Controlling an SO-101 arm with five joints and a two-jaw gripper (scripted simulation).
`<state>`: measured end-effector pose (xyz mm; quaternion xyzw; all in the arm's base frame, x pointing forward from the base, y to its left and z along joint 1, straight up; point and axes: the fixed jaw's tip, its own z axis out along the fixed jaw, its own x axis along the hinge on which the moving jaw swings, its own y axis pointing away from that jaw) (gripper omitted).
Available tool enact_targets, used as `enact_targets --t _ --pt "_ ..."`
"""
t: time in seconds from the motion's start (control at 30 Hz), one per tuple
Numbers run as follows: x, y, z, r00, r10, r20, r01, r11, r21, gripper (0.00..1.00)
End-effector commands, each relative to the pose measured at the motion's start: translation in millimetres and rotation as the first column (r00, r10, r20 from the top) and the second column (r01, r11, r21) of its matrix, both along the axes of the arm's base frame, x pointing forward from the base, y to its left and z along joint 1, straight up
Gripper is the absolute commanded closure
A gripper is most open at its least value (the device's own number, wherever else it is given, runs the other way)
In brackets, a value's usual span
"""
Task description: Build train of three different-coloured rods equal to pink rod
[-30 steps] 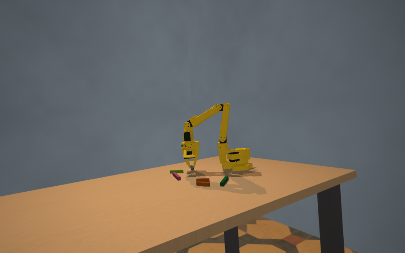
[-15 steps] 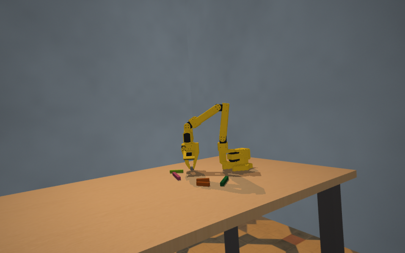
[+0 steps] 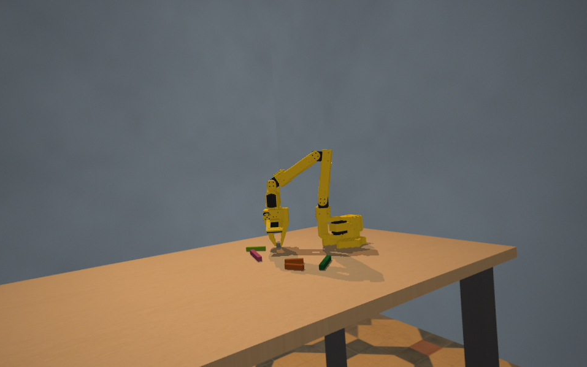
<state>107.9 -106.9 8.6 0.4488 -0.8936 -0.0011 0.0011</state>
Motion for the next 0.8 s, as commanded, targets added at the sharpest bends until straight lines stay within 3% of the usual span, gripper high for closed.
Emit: enact_targets --t 0.0,0.77 --pt "5.7 -5.0 5.4 0.999 -0.003 0.036 0.004 0.999 -0.032 1.0" --pt "5.7 -5.0 5.4 0.999 -0.003 0.036 0.004 0.999 -0.032 0.94"
